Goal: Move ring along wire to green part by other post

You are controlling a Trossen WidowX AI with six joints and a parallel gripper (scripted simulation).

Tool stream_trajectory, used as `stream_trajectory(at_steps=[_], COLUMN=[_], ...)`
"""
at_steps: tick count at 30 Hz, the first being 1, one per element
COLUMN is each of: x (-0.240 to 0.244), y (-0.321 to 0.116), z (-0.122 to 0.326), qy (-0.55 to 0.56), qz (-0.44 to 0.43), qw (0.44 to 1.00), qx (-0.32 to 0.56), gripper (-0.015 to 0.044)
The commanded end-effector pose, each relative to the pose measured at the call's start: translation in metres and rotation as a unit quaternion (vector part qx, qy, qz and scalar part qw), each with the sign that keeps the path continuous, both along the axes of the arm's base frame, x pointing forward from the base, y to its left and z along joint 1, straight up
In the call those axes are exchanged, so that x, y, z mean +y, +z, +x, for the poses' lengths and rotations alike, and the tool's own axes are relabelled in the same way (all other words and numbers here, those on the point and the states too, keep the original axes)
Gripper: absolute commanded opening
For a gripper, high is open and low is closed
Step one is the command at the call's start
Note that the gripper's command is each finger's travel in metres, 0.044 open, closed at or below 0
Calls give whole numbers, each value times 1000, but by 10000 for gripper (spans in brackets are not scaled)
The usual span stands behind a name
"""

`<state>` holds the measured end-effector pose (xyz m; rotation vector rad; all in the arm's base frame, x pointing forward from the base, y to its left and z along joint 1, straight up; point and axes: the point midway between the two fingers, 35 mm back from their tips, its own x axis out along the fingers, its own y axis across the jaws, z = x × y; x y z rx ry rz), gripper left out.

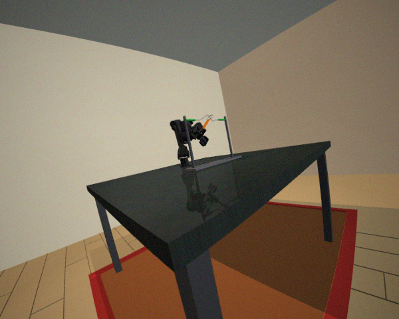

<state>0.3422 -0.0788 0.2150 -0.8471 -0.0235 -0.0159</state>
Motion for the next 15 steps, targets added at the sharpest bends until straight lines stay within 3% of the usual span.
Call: stream_trajectory(at_steps=[1,15], x=[0,29], y=[0,-32], z=[0,0], qy=[0,12], qz=[-18,98], qw=[1000,995], qx=[-4,9], gripper=[-150,-150])
